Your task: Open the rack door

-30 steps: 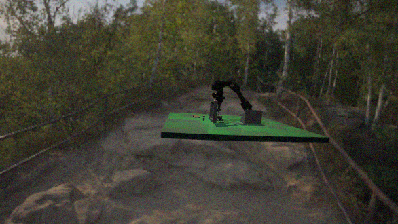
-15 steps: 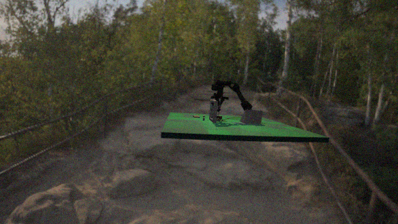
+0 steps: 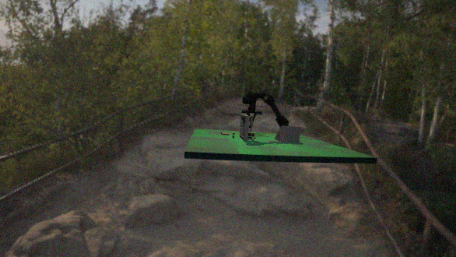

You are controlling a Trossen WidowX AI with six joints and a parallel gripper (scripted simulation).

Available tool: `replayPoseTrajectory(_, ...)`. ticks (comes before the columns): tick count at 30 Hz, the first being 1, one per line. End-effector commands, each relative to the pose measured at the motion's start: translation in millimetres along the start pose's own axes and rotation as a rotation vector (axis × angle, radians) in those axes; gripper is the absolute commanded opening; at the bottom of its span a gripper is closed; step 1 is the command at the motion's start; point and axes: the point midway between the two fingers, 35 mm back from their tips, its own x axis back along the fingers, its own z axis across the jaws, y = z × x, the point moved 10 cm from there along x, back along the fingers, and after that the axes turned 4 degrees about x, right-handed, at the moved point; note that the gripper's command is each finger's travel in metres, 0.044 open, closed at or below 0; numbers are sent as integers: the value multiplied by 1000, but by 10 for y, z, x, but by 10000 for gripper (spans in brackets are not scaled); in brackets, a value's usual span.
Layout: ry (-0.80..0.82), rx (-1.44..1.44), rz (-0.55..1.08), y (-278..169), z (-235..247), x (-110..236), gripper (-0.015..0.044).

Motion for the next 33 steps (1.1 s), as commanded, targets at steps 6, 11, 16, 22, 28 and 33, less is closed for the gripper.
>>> replayPoseTrajectory(6,0,-44,1,-1,8,-11,17)
replayPoseTrajectory(11,0,-44,1,-1,8,-11,69)
replayPoseTrajectory(16,0,-44,1,-1,8,-11,200)
replayPoseTrajectory(22,0,-12,1,-1,8,-11,288)
replayPoseTrajectory(28,0,277,1,-1,8,-11,288)
replayPoseTrajectory(33,0,525,1,-1,8,-11,288)
